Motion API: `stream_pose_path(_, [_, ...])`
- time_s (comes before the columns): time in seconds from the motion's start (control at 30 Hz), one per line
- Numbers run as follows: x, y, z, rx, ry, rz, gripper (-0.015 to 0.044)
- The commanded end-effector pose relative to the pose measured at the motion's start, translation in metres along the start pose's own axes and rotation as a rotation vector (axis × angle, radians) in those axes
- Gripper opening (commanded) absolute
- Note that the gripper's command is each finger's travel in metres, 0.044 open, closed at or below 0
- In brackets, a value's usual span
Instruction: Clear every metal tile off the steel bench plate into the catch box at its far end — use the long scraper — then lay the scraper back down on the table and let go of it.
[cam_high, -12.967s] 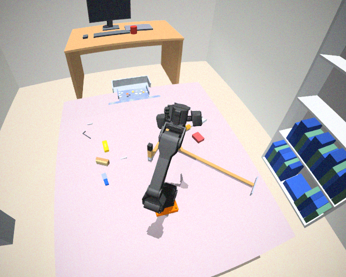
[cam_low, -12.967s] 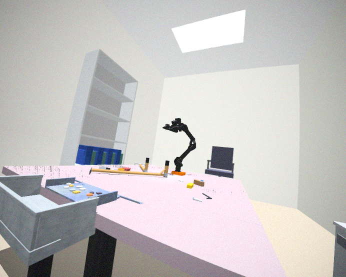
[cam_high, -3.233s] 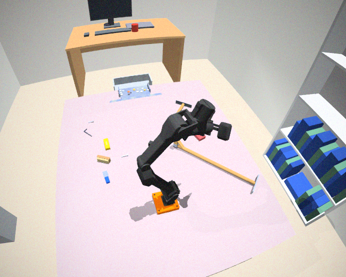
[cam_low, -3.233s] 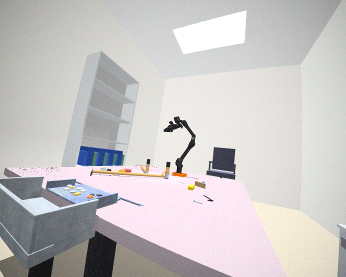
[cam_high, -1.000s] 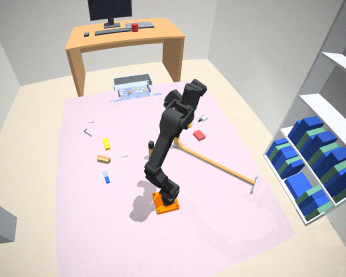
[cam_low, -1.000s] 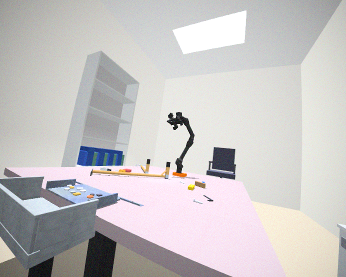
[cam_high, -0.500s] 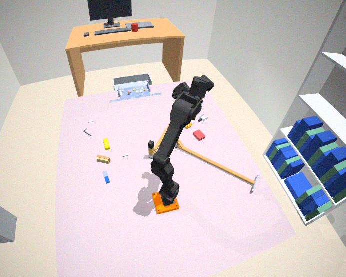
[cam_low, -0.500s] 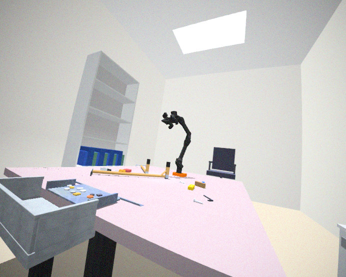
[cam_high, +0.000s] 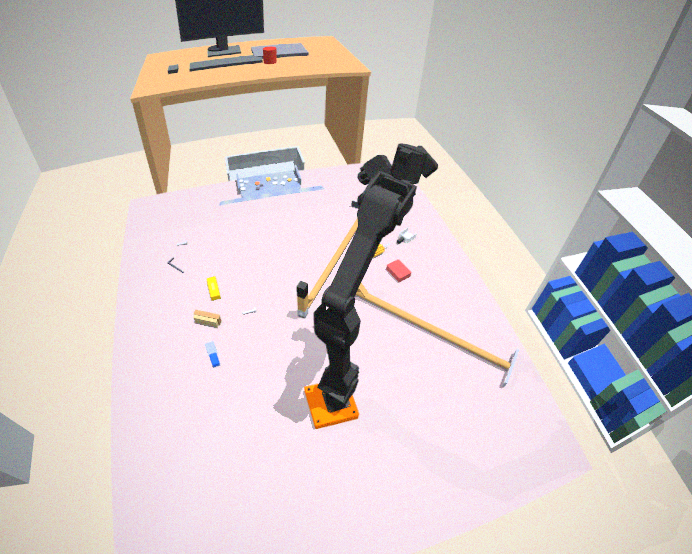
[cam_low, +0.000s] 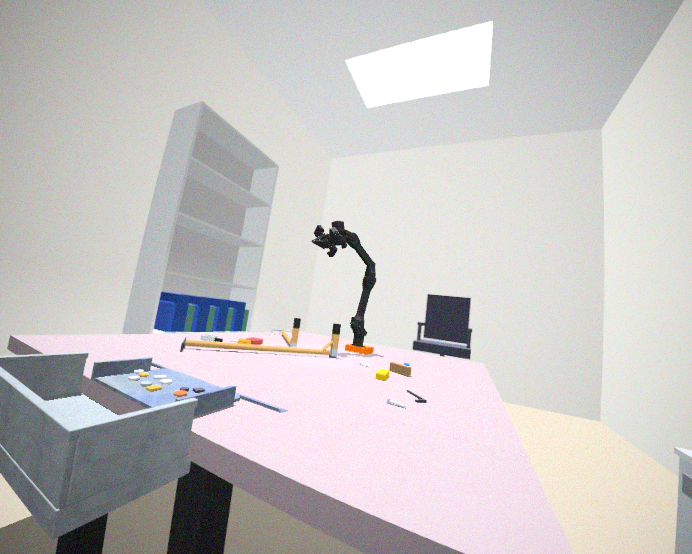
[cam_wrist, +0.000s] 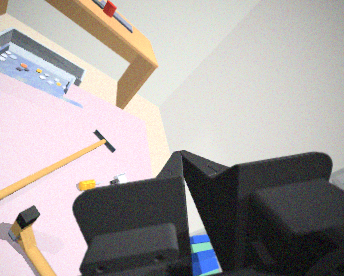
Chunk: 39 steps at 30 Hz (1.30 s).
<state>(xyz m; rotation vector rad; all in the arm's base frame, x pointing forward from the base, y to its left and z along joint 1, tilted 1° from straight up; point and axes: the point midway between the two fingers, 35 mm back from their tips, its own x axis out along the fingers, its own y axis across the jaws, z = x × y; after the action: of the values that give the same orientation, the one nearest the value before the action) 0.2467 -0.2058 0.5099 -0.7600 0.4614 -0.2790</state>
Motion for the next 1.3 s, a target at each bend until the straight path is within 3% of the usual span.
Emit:
stream_pose_path(0.0, [0.015,-0.003,-0.003,0.032,0.008,0.005,0.0000])
stream_pose_path(1.27, [0.161,0.001,-0.029,0.312,0.058,0.038,0.0000])
